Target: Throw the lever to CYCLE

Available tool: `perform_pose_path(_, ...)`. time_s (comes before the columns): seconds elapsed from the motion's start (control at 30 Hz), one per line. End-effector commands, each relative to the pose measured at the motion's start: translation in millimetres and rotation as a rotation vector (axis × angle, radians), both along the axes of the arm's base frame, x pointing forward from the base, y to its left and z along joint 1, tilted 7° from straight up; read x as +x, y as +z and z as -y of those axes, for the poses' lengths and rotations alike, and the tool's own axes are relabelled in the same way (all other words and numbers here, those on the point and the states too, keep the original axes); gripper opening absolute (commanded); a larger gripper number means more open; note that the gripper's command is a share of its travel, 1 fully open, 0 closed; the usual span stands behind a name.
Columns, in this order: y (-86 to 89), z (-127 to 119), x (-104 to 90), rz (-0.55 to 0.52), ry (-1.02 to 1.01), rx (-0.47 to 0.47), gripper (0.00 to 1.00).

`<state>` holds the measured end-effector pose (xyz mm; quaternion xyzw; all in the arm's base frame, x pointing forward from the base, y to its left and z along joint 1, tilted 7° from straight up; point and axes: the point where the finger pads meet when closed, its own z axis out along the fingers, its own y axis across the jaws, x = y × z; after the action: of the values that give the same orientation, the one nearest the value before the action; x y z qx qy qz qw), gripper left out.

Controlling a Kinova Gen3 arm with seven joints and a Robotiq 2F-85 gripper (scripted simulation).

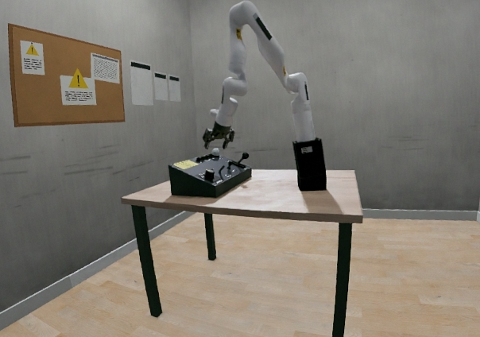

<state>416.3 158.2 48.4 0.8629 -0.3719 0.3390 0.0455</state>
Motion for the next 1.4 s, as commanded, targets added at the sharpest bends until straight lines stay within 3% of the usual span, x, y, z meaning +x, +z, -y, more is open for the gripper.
perform_pose_path(0.0, 2.9, 11, 2.1, -0.036, 0.093, 0.001, 1.0)
perform_pose_path(0.3, 6.4, 31, -4.5, -0.103, 0.243, -0.016, 1.0)
perform_pose_path(0.8, 14.7, 67, -42.9, -0.225, 0.577, -0.058, 1.0)
perform_pose_path(1.37, 18.8, 84, -75.2, -0.28, 0.757, -0.086, 1.0)
